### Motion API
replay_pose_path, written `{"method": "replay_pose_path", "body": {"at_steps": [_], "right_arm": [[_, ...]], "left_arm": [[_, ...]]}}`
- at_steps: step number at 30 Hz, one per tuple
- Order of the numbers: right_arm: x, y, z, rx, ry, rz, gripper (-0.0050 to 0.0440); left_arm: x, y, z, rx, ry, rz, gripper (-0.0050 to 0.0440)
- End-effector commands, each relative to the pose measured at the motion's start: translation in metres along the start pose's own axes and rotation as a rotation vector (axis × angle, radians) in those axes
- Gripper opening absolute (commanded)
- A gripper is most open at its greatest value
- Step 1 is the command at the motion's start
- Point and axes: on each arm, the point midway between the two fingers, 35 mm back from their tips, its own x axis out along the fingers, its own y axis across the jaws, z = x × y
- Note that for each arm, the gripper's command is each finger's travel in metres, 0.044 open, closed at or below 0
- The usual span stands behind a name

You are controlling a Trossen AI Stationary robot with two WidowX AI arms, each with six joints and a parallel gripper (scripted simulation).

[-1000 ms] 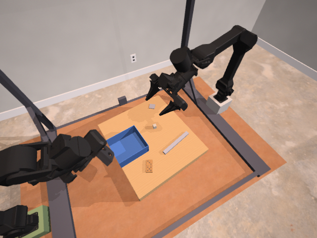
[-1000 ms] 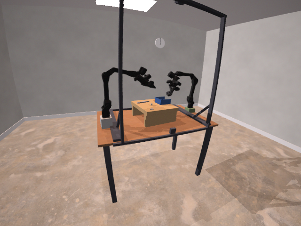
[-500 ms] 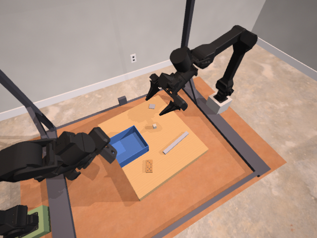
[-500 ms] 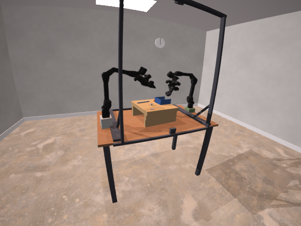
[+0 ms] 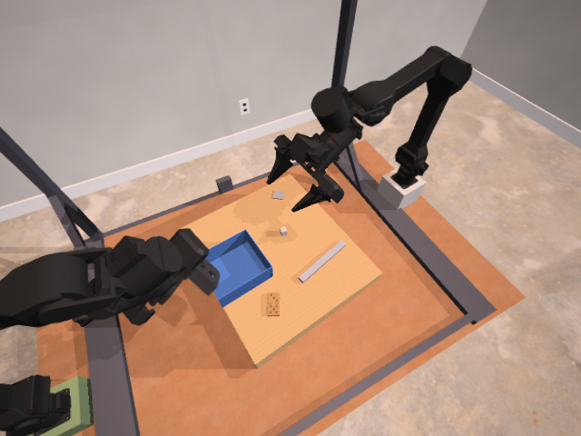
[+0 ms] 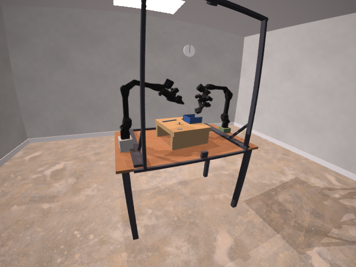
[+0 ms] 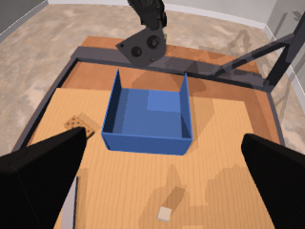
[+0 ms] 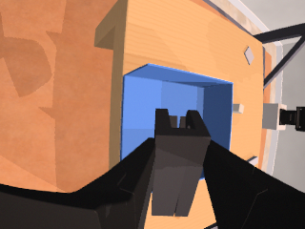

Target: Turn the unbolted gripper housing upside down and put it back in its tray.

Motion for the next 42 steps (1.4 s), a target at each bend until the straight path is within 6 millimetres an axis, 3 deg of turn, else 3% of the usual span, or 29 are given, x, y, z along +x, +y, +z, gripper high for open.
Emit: {"method": "replay_pose_path", "body": {"at_steps": [1, 42], "right_arm": [[-0.006, -0.012, 0.002, -0.012, 0.007, -0.03, 0.0112], [0.012, -0.042, 0.0, -0.013, 0.007, -0.033, 0.0112]], "left_arm": [[-0.007, 0.0, 0.008, 0.005, -0.022, -0.003, 0.044], [-0.007, 0.0, 0.008, 0.005, -0.022, -0.003, 0.044]]}}
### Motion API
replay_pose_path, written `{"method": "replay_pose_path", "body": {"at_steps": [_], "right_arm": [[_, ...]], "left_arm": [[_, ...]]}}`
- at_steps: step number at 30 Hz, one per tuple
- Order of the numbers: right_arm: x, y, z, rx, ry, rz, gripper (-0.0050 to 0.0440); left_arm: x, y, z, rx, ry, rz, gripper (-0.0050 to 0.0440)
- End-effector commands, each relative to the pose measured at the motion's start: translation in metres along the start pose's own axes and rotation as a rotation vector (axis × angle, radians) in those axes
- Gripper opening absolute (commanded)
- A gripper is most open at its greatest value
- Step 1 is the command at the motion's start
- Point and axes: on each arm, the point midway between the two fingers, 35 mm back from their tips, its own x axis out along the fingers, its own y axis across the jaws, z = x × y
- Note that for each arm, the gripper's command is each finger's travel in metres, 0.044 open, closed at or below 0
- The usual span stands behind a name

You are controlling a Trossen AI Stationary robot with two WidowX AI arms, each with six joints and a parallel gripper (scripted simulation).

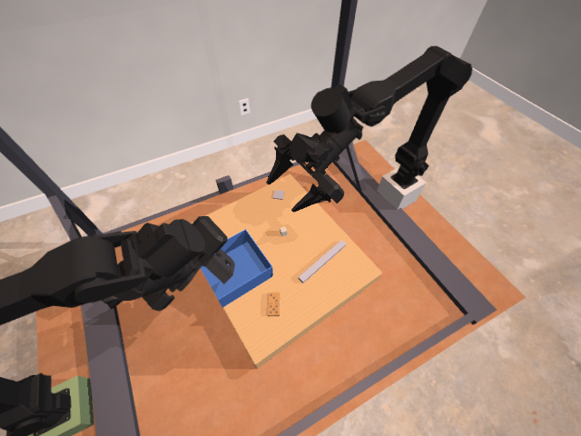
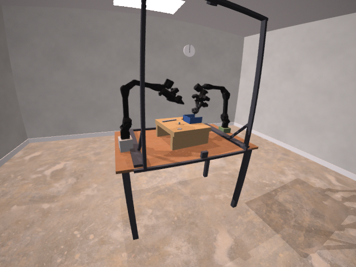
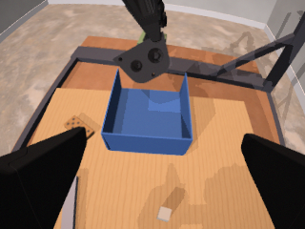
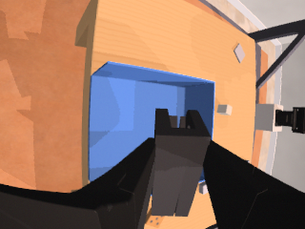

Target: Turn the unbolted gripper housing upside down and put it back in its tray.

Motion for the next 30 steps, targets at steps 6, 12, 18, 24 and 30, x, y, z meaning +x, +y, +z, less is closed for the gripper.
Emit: {"method": "replay_pose_path", "body": {"at_steps": [6, 12, 18, 24, 30], "right_arm": [[-0.005, -0.015, 0.003, -0.012, 0.007, -0.033, 0.0112], [-0.004, -0.017, 0.002, -0.012, 0.007, -0.033, 0.0112], [-0.004, -0.016, 0.002, -0.017, 0.007, -0.045, 0.0112], [-0.005, -0.011, 0.003, -0.035, 0.007, -0.095, 0.0112], [-0.005, -0.006, 0.003, -0.054, 0.007, -0.147, 0.0112]], "left_arm": [[-0.007, 0.0, 0.008, 0.005, -0.022, -0.003, 0.044], [-0.007, 0.0, 0.008, 0.005, -0.022, -0.003, 0.044], [-0.007, 0.0, 0.008, 0.005, -0.022, -0.003, 0.044], [-0.007, 0.0, 0.008, 0.005, -0.022, -0.003, 0.044], [-0.007, 0.0, 0.008, 0.005, -0.022, -0.003, 0.044]]}}
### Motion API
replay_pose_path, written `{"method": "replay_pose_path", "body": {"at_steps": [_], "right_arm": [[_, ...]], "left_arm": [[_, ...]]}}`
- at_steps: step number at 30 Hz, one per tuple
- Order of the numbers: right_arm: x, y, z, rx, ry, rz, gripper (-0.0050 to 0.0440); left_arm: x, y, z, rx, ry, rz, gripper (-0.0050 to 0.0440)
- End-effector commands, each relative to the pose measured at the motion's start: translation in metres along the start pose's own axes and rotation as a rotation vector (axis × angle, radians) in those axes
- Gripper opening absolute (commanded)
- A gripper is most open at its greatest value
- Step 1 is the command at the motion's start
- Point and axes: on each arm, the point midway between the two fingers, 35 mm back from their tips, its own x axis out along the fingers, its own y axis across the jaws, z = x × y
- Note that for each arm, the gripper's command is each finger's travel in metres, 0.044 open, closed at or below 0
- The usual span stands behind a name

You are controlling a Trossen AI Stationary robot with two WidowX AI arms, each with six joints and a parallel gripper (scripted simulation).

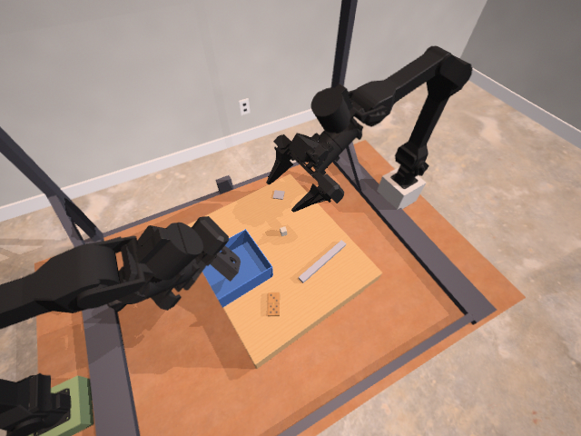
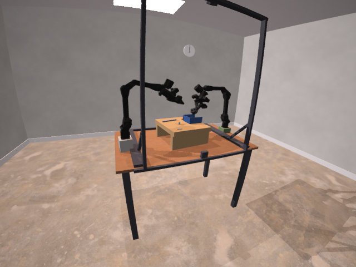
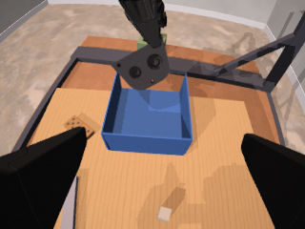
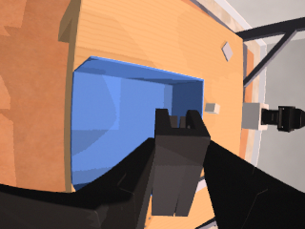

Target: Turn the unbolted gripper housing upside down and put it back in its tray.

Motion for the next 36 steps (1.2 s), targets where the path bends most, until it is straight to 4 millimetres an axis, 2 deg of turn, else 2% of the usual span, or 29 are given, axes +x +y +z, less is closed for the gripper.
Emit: {"method": "replay_pose_path", "body": {"at_steps": [1, 36], "right_arm": [[-0.013, -0.002, 0.006, -0.028, 0.002, -0.082, 0.0112], [-0.011, 0.028, 0.005, -0.135, 0.003, -0.372, 0.0112]], "left_arm": [[-0.007, 0.0, 0.008, 0.005, -0.022, -0.003, 0.044], [-0.007, 0.0, 0.008, 0.005, -0.022, -0.003, 0.044]]}}
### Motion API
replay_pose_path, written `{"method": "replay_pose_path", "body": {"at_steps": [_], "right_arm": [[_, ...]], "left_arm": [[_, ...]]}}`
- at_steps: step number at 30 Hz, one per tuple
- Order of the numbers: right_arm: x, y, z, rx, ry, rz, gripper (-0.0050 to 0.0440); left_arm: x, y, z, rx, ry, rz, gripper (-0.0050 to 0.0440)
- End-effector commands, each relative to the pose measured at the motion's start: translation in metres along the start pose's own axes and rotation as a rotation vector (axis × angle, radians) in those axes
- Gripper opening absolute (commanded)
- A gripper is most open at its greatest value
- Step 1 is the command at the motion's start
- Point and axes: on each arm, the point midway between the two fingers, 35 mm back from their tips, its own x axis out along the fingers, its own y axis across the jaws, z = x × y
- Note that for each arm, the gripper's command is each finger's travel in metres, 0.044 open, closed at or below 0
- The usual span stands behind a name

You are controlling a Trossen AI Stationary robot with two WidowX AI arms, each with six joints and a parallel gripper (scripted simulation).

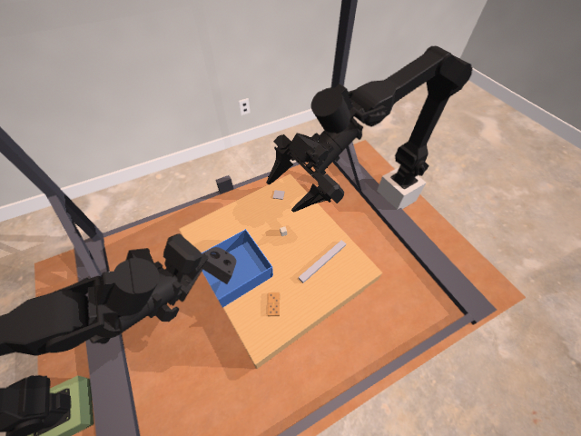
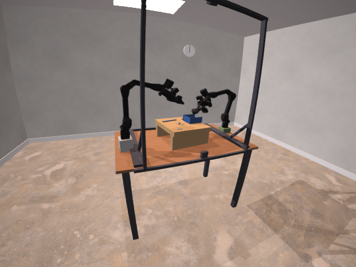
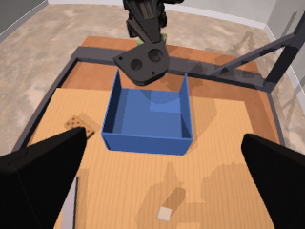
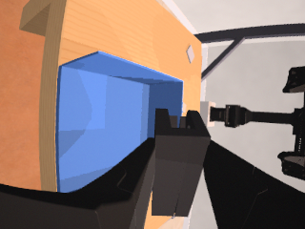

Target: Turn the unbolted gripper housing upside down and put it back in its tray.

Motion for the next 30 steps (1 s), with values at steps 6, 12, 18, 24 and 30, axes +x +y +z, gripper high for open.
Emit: {"method": "replay_pose_path", "body": {"at_steps": [6, 12, 18, 24, 30], "right_arm": [[-0.008, 0.0, 0.003, -0.037, 0.002, -0.109, 0.0112], [-0.008, 0.006, 0.003, -0.058, 0.002, -0.167, 0.0112], [-0.008, 0.012, 0.003, -0.079, 0.002, -0.224, 0.0112], [-0.008, 0.016, 0.003, -0.092, 0.002, -0.261, 0.0112], [-0.007, 0.022, 0.003, -0.112, 0.002, -0.316, 0.0112]], "left_arm": [[-0.007, 0.0, 0.008, 0.005, -0.022, -0.003, 0.044], [-0.007, 0.0, 0.008, 0.005, -0.022, -0.003, 0.044], [-0.007, 0.0, 0.008, 0.005, -0.022, -0.003, 0.044], [-0.007, 0.0, 0.008, 0.005, -0.022, -0.003, 0.044], [-0.007, 0.0, 0.008, 0.005, -0.022, -0.003, 0.044]]}}
